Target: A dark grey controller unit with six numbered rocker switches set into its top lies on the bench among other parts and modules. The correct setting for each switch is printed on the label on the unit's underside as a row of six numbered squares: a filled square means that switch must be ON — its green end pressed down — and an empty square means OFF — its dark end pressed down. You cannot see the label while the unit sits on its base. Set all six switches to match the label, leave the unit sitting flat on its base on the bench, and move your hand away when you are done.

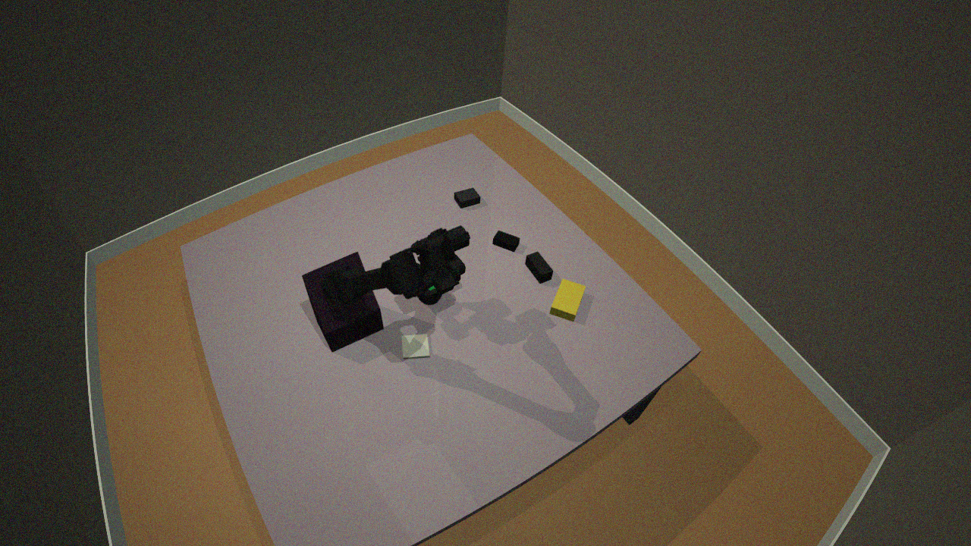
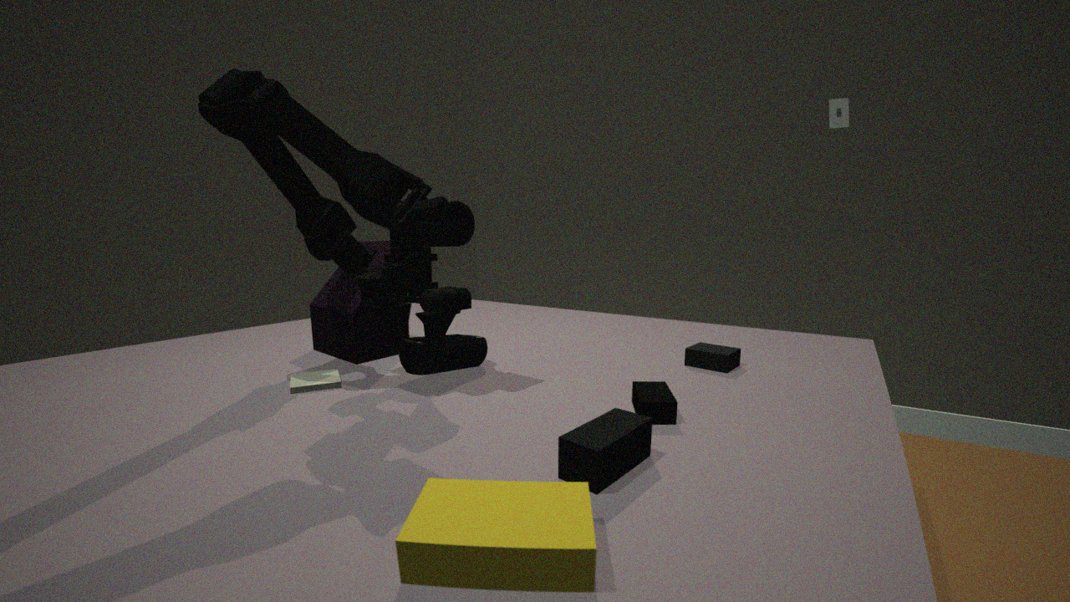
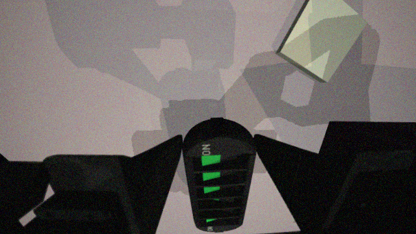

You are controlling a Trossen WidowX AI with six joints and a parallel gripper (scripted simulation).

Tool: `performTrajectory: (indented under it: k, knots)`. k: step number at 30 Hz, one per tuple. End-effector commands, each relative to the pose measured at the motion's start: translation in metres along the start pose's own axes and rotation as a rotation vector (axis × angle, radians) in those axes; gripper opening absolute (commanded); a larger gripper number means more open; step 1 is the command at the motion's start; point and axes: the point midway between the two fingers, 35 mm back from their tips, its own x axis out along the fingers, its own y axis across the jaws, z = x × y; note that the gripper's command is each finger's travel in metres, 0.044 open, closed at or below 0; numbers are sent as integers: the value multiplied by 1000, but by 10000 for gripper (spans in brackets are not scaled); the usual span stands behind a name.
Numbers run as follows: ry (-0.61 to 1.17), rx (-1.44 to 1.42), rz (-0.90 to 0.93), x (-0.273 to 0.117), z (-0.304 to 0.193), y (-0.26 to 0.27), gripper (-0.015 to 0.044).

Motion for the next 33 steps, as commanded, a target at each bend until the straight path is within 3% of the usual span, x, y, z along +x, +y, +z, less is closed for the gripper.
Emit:
performTrajectory:
  k: [1,23,27,33]
  knots:
    - [3,-15,-3,3,-2,-2,337]
    - [-1,-2,-2,11,0,-1,337]
    - [-1,-2,-2,12,-1,-1,440]
    - [-1,-2,-2,12,-1,-1,440]
